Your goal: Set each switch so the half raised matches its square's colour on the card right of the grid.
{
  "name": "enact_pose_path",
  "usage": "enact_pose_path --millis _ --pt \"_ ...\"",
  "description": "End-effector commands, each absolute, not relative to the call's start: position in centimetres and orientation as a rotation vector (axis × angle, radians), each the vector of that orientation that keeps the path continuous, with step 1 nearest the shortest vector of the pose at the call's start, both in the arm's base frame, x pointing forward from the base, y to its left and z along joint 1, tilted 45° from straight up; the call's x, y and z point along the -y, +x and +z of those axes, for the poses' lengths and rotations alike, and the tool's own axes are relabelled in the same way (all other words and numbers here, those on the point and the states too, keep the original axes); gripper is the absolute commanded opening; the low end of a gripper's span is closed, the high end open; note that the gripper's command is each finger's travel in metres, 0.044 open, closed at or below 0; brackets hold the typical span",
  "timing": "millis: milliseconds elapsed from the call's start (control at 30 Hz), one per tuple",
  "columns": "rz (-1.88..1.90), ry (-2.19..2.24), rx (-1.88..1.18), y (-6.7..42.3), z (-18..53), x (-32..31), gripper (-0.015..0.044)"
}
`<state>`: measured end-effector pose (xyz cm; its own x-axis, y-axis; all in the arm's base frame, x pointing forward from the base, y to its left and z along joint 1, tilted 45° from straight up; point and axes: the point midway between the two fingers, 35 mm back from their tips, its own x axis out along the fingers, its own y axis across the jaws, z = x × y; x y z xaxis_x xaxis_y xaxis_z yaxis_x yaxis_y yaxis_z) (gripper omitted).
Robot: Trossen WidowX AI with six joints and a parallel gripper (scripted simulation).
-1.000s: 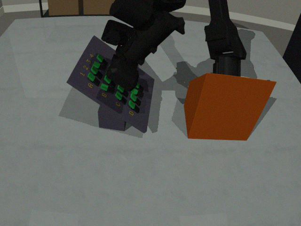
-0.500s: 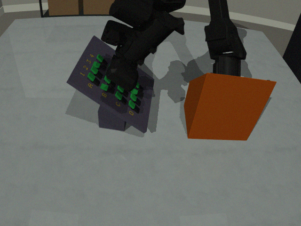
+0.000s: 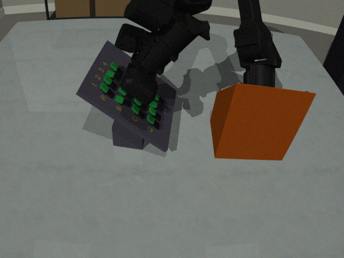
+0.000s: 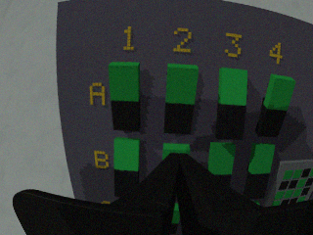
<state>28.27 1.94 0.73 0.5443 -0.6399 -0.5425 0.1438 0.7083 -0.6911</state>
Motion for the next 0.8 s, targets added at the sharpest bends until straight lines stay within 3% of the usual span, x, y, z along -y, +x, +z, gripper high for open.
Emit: enact_pose_path --millis 0,600,767 --pt "-0.499 -0.636 -0.883 28.3 0.6 -1.9 0.0" --pt "-0.504 -0.636 -0.881 28.3 0.6 -1.9 0.0" --pt "-0.49 -0.629 -0.877 26.3 2.3 -4.5 0.0"
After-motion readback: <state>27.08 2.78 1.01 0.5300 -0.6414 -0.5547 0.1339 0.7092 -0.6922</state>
